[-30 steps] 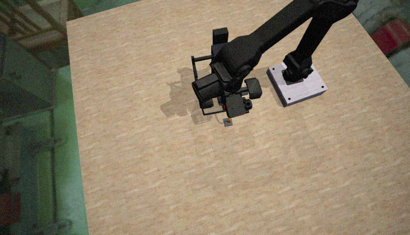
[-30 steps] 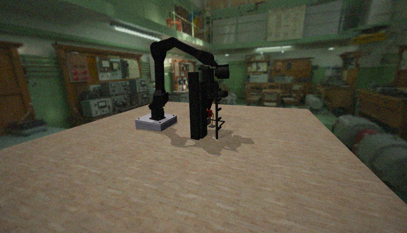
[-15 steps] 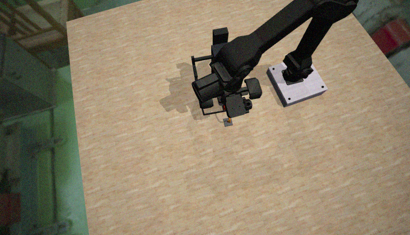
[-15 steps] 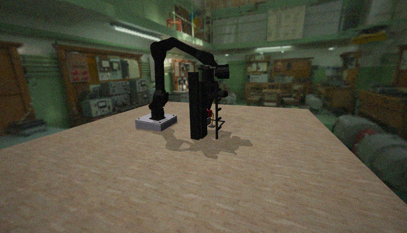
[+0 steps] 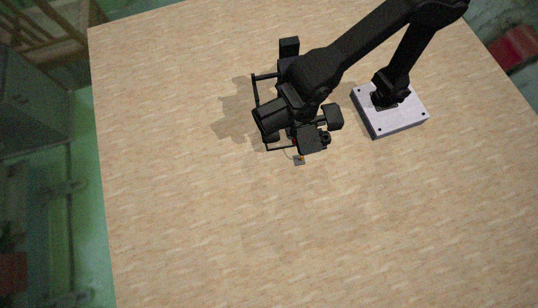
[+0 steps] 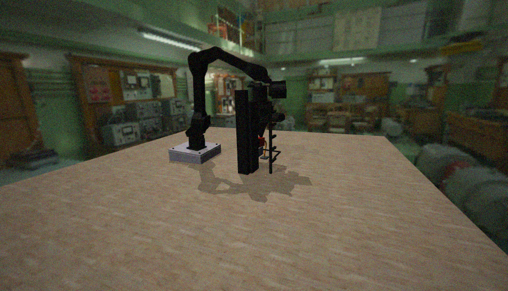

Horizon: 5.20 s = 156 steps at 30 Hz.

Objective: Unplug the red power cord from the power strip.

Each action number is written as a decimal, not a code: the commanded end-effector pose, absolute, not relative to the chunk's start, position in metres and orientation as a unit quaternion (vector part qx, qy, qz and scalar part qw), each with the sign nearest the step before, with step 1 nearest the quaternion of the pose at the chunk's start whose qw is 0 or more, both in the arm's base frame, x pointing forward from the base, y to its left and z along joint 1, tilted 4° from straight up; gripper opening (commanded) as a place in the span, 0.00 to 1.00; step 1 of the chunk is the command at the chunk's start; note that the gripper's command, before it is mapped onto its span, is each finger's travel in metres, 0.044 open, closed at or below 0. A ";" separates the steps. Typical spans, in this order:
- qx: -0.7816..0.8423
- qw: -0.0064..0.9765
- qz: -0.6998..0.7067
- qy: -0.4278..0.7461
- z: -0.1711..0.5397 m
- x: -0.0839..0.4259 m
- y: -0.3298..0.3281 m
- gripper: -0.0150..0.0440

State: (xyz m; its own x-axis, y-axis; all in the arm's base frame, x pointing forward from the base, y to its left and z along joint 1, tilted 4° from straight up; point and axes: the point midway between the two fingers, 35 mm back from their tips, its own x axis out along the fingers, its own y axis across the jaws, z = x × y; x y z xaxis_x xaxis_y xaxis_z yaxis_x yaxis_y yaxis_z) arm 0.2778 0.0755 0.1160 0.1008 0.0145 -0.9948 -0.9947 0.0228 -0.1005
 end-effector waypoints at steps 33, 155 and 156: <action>-0.513 0.532 0.475 0.477 0.118 0.278 0.132 0.25; -0.513 0.531 0.476 0.477 0.117 0.280 0.154 0.25; -0.513 0.531 0.476 0.477 0.117 0.280 0.154 0.25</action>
State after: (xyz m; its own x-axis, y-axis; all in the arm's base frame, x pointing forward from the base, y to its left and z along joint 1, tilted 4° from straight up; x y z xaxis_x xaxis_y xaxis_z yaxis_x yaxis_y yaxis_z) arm 0.2784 0.1546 0.1172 0.0875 0.0198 -0.9960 -0.9960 0.0170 -0.0872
